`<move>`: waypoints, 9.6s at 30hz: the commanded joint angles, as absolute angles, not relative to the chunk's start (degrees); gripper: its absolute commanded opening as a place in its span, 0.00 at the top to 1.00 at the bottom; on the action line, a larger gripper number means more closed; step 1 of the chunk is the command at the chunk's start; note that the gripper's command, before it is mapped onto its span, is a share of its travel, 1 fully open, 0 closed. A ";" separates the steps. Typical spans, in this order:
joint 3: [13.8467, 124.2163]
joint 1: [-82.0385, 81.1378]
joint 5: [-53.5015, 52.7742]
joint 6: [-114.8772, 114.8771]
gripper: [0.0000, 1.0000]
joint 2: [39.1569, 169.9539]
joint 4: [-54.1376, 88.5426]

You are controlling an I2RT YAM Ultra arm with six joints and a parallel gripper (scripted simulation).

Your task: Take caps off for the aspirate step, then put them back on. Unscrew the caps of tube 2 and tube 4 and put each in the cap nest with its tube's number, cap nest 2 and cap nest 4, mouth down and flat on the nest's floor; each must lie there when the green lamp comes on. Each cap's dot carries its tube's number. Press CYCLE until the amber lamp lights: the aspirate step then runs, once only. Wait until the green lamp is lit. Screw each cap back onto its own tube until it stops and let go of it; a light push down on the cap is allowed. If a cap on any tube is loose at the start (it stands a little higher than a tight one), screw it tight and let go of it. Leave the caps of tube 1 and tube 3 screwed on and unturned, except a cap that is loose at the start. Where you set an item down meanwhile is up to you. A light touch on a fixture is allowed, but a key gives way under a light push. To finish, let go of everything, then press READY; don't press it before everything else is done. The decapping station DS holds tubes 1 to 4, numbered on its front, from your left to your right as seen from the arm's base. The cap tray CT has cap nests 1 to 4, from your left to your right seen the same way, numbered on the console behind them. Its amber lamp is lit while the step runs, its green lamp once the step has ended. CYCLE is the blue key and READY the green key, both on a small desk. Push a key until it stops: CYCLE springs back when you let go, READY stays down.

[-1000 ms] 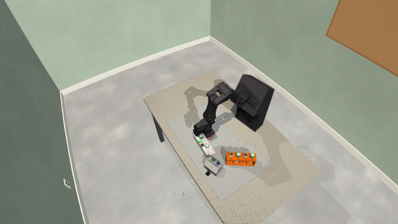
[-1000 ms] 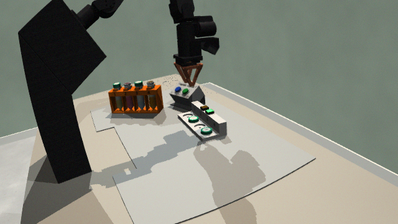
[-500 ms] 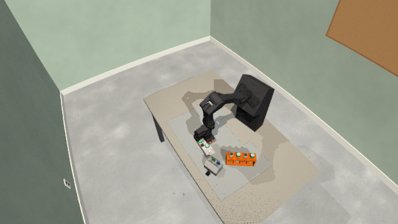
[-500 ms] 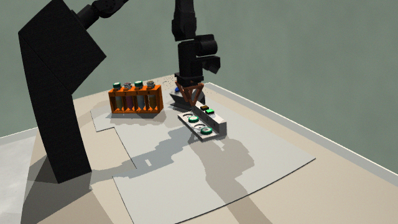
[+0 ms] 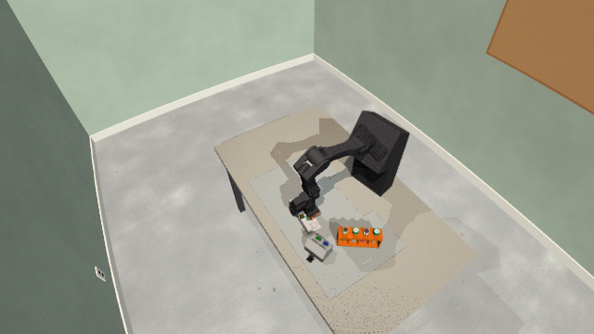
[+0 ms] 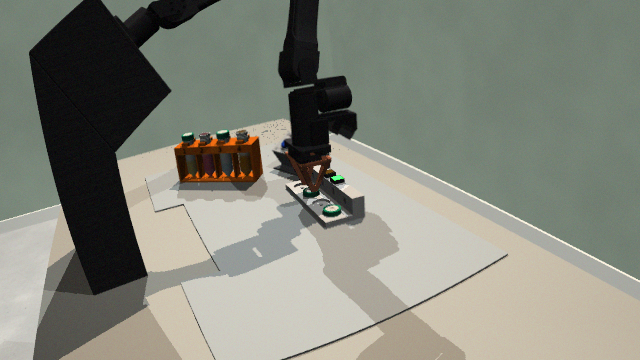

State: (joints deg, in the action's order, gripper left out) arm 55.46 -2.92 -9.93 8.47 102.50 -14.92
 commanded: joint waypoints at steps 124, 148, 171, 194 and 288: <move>39.15 -61.86 39.07 -36.20 1.00 88.34 -7.53; 44.28 -63.43 40.20 -34.86 1.00 98.62 -11.80; 44.58 -63.87 40.53 -34.46 1.00 98.97 -11.60; 44.96 -63.49 40.24 -34.81 1.00 99.78 -12.26; 45.93 -61.80 39.00 1.63 1.00 102.51 -14.96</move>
State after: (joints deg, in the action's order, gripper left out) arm 45.80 -61.60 39.40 -4.10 102.67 -14.87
